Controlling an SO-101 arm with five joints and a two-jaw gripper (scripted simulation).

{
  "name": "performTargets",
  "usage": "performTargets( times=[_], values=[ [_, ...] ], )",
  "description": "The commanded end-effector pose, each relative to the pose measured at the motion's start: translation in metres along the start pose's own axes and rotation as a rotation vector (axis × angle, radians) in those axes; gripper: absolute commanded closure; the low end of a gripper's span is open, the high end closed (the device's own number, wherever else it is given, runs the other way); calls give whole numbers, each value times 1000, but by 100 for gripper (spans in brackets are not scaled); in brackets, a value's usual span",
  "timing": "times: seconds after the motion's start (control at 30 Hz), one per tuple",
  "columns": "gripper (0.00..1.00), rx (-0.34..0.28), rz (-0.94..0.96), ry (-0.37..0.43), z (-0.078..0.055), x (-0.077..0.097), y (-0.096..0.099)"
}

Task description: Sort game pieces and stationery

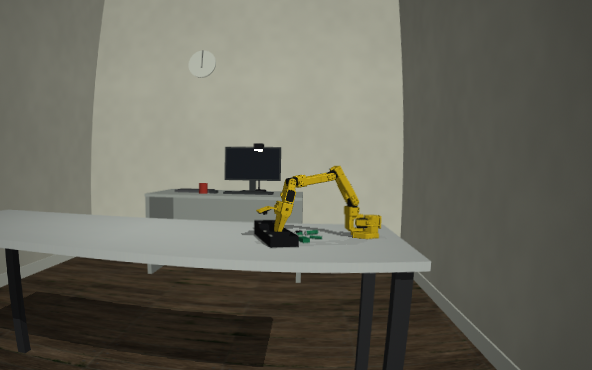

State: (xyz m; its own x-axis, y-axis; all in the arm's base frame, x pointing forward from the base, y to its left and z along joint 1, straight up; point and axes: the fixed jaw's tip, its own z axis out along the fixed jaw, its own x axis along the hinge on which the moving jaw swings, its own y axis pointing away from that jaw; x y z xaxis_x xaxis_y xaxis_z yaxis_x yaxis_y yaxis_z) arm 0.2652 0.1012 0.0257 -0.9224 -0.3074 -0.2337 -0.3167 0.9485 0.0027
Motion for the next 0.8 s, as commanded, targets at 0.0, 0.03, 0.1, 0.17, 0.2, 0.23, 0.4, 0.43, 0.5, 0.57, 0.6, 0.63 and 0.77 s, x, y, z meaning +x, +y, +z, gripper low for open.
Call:
performTargets(
  times=[0.0,0.03,0.1,0.17,0.2,0.23,0.4,0.43,0.5,0.57,0.6,0.63,0.77],
  values=[
    [77,-5,3,-87,-23,-14,3],
    [77,-5,3,-87,-25,-14,3],
    [77,-5,3,-87,-31,-14,3],
    [77,-5,3,-87,-37,-14,3],
    [77,-5,3,-87,-40,-14,3],
    [77,-5,3,-87,-43,-14,3],
    [77,-5,3,-87,-56,-13,3],
    [77,-5,3,-87,-58,-13,3],
    [77,-5,3,-87,-61,-12,3],
    [77,-5,3,-87,-61,-12,3],
    [77,-5,3,-87,-61,-12,3],
    [77,-5,3,-87,-62,-12,3],
    [77,-5,3,-87,-62,-12,3]
  ],
)
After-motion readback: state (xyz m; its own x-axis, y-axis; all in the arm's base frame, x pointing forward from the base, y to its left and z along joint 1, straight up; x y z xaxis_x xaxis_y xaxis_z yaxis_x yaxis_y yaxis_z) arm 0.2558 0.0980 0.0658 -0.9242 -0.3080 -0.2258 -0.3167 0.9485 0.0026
